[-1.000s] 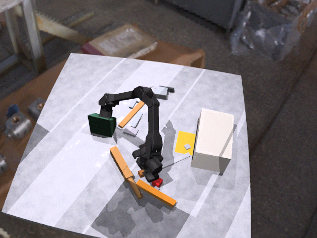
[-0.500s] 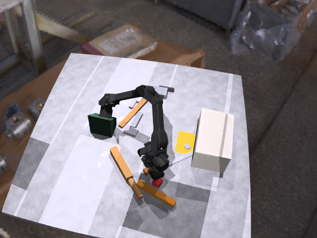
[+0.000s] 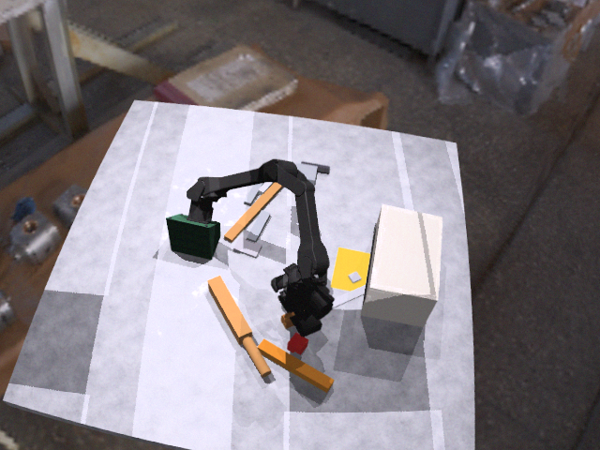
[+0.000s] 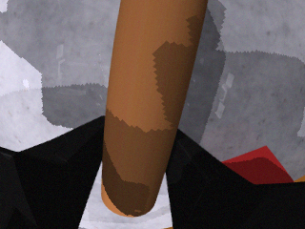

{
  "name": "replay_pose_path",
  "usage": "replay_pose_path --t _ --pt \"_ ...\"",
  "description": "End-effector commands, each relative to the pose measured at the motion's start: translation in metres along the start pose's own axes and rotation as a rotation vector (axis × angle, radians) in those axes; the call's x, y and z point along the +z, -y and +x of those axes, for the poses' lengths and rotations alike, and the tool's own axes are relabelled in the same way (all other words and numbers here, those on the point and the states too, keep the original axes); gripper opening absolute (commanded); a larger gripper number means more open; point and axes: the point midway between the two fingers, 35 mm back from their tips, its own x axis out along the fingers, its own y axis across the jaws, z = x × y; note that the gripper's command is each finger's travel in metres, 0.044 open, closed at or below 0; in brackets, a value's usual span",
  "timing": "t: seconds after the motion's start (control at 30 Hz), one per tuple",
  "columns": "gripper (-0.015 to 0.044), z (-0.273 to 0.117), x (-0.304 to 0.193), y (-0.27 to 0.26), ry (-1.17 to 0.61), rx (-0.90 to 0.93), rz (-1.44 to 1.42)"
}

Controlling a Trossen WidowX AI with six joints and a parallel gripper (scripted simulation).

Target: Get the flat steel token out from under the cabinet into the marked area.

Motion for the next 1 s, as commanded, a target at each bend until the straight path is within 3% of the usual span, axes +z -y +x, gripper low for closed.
replay_pose_path --t 0.0,0.57,0.97 --pt "0.0000 0.000 0.017 0.001 0.008 -0.002 -0.011" --pt "0.0000 0.000 0.028 -0.001 0.009 -0.002 -0.011" --pt "0.0000 0.001 0.005 0.001 0.008 -0.003 -0.011"
